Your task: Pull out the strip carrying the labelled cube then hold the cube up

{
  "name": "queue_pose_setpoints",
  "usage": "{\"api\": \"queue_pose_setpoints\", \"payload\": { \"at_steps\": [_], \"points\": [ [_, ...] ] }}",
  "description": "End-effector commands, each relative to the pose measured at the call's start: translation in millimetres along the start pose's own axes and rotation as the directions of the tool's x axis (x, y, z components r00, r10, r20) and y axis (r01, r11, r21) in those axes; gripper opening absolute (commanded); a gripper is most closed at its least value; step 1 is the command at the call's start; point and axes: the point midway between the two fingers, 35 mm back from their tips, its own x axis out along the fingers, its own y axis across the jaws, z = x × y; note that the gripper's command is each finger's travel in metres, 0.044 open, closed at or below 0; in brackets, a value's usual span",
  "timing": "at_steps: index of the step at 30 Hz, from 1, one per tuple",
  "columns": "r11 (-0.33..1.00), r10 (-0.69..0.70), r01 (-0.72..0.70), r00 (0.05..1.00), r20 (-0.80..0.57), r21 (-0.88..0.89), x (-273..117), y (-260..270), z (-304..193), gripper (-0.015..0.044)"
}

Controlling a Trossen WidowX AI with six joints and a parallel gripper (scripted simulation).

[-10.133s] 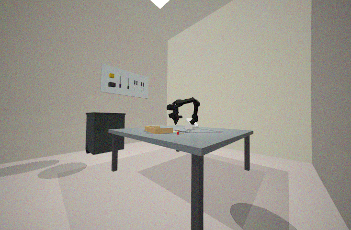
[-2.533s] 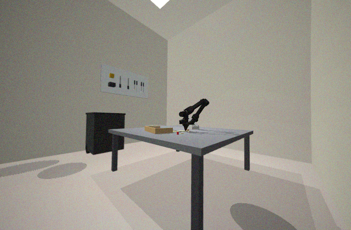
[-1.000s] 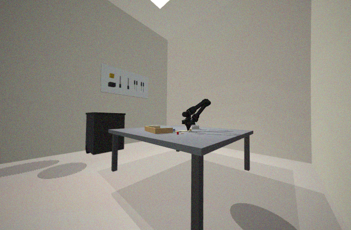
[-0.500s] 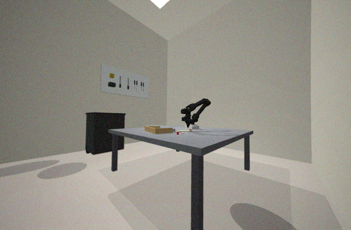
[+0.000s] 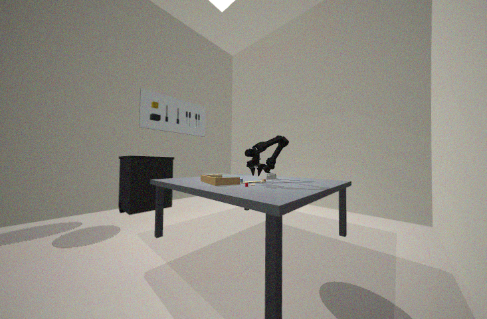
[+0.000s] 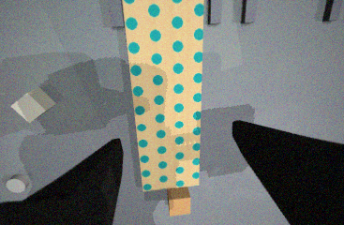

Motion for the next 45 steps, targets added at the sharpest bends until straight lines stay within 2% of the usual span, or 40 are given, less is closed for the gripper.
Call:
{"api": "queue_pose_setpoints", "payload": {
  "at_steps": [1,2,33,40,45],
  "points": [
    [1.000,0.003,-0.003,1.000,-0.005,-0.004,-1,-1,14,0.0420],
    [1.000,0.003,-0.003,1.000,-0.004,-0.004,-2,-1,19,0.0440],
    [1.000,0.001,-0.001,1.000,0.002,-0.010,-16,-8,146,0.0440],
    [1.000,0.001,-0.001,1.000,0.002,-0.010,-7,-8,147,0.0256],
    [1.000,0.002,-0.002,1.000,0.002,-0.010,1,-8,147,0.0250]
  ]
}}
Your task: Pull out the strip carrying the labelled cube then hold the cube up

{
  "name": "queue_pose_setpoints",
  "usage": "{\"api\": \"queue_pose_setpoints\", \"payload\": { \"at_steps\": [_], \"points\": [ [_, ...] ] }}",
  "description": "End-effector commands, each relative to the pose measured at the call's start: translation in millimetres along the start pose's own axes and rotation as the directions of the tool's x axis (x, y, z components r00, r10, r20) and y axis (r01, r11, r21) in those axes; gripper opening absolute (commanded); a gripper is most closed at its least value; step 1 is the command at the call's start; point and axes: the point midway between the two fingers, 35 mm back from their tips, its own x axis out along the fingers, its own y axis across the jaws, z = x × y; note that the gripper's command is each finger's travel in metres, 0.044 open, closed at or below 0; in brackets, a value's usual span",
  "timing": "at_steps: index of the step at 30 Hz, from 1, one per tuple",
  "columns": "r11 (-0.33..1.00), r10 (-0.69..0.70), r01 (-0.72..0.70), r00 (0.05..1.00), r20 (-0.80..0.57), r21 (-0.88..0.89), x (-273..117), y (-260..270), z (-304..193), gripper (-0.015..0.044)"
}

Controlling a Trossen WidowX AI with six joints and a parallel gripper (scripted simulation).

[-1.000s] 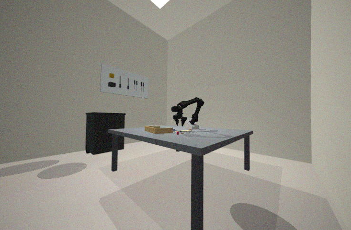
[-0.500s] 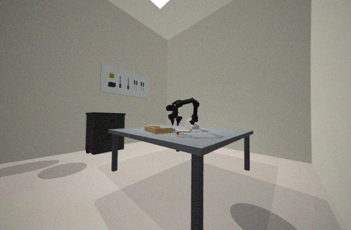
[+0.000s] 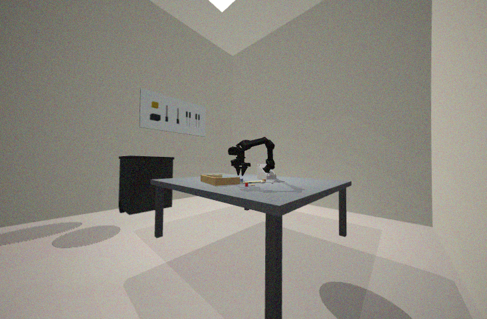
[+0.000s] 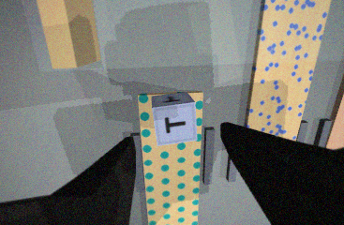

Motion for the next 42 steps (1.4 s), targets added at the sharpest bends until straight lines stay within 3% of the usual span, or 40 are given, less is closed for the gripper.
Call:
{"api": "queue_pose_setpoints", "payload": {
  "at_steps": [1,29,33,39,42],
  "points": [
    [1.000,0.000,0.001,1.000,-0.013,0.010,10,-1,-2,0.0250],
    [1.000,0.002,-0.002,1.000,-0.013,0.010,47,-1,-3,0.0250],
    [1.000,-0.002,0.002,1.000,-0.007,0.002,44,0,-1,0.0145],
    [1.000,-0.002,0.002,1.000,-0.007,0.002,44,0,-1,0.0105],
    [1.000,-0.002,0.002,1.000,-0.007,0.002,44,-1,-1,0.0026]
  ]
}}
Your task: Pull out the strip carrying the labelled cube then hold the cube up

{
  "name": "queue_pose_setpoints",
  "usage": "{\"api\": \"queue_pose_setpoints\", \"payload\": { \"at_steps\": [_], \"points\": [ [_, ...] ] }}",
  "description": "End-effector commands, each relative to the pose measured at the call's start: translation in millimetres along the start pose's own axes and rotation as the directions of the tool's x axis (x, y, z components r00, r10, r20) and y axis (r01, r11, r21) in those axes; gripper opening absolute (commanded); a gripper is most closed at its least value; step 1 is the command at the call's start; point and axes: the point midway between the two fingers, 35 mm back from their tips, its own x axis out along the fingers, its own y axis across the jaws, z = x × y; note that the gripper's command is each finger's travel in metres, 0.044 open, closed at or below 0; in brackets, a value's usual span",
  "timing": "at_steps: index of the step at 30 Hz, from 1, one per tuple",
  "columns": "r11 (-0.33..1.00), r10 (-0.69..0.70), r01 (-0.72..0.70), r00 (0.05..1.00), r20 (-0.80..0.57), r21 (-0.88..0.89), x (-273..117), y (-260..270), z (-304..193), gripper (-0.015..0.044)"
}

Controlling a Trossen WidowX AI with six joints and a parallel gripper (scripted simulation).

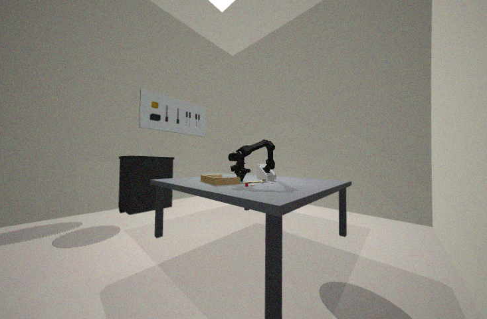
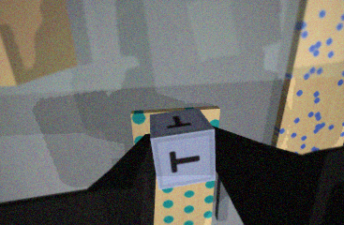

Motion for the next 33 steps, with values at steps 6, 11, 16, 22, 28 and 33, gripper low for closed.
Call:
{"api": "queue_pose_setpoints", "payload": {
  "at_steps": [6,11,16,22,28,33],
  "points": [
    [1.000,-0.002,0.002,1.000,-0.003,-0.007,-9,-4,-11,0.0000],
    [1.000,-0.002,0.002,1.000,-0.005,0.000,-23,-12,-28,0.0000],
    [1.000,-0.001,0.001,1.000,-0.008,0.006,-36,-19,-47,0.0000],
    [1.000,0.000,0.000,1.000,-0.009,0.010,-42,-23,-58,0.0000],
    [1.000,-0.001,0.001,1.000,-0.009,0.011,-43,-30,-76,0.0000],
    [1.000,-0.001,0.001,1.000,-0.010,0.012,-44,-36,-92,0.0000]
  ]
}}
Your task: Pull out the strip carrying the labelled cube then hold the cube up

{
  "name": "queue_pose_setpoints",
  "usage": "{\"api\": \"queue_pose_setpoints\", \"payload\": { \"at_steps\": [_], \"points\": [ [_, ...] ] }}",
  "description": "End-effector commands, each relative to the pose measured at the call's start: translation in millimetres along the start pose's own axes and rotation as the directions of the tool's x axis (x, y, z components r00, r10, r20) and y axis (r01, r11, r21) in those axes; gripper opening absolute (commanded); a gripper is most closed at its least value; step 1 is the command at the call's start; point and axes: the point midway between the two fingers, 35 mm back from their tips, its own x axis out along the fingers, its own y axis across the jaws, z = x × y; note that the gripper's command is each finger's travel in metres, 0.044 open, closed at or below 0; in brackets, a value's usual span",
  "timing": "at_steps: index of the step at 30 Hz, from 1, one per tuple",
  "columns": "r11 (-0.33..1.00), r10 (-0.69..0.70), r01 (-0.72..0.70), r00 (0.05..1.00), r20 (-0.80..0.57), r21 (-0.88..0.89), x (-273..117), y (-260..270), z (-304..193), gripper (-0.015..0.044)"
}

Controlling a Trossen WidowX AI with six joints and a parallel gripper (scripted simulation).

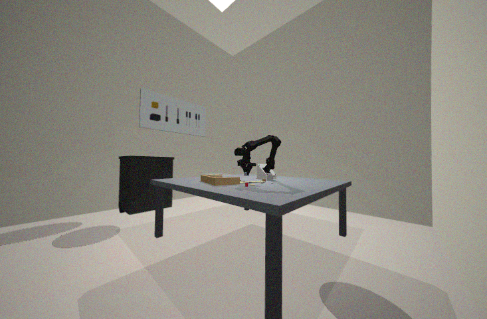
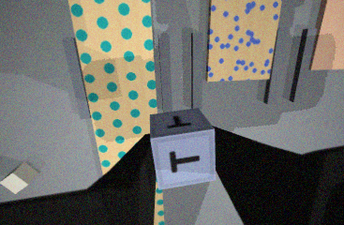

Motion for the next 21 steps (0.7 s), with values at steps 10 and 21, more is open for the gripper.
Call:
{"api": "queue_pose_setpoints", "payload": {
  "at_steps": [10,21],
  "points": [
    [1.000,-0.005,0.005,1.000,-0.005,-0.003,2,-16,-43,0.0000],
    [1.000,-0.007,0.007,1.000,-0.005,-0.003,-24,-21,-55,0.0000]
  ]
}}
